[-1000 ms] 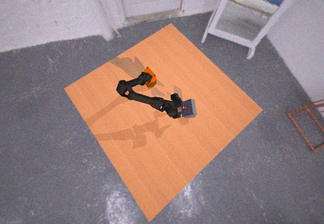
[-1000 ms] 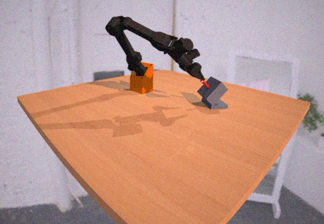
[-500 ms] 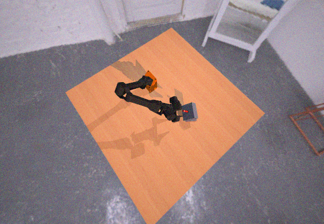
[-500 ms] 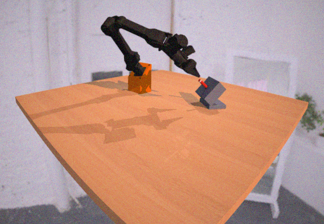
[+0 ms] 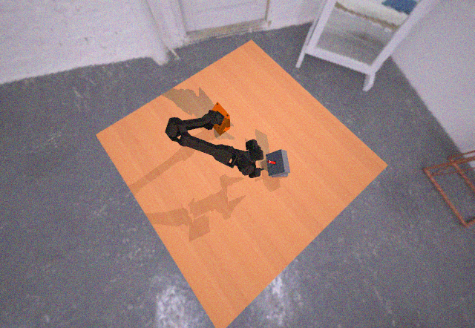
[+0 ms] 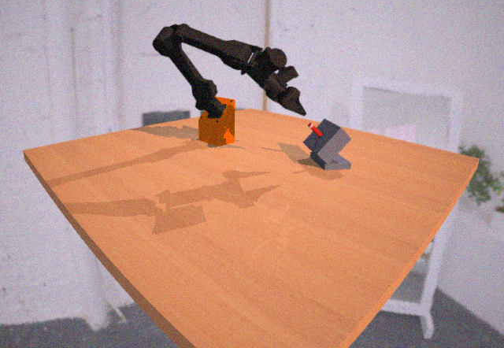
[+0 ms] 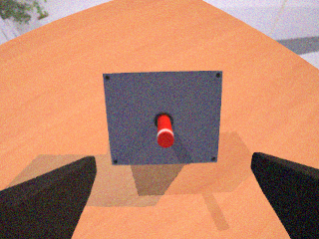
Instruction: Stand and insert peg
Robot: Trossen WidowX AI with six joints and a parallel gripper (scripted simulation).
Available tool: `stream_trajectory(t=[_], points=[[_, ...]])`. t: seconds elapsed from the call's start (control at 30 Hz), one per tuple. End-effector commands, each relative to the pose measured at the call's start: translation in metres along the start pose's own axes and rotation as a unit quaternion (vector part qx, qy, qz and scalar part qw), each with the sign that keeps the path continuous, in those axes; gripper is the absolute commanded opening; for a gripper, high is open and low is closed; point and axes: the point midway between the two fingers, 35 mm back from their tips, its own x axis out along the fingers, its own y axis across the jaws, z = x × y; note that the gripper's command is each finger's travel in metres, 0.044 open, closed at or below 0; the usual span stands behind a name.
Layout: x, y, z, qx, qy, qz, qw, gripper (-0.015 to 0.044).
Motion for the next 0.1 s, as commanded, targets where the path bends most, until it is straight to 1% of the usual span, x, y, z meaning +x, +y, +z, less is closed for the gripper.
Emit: stream_trajectory(t=[0.0,0.07], points=[[-0.0060,-0.0007,0.0002,0.002,0.000,-0.002,1.000,0.0440],[-0.0091,-0.0005,0.0002,0.002,0.000,-0.002,1.000,0.0440]])
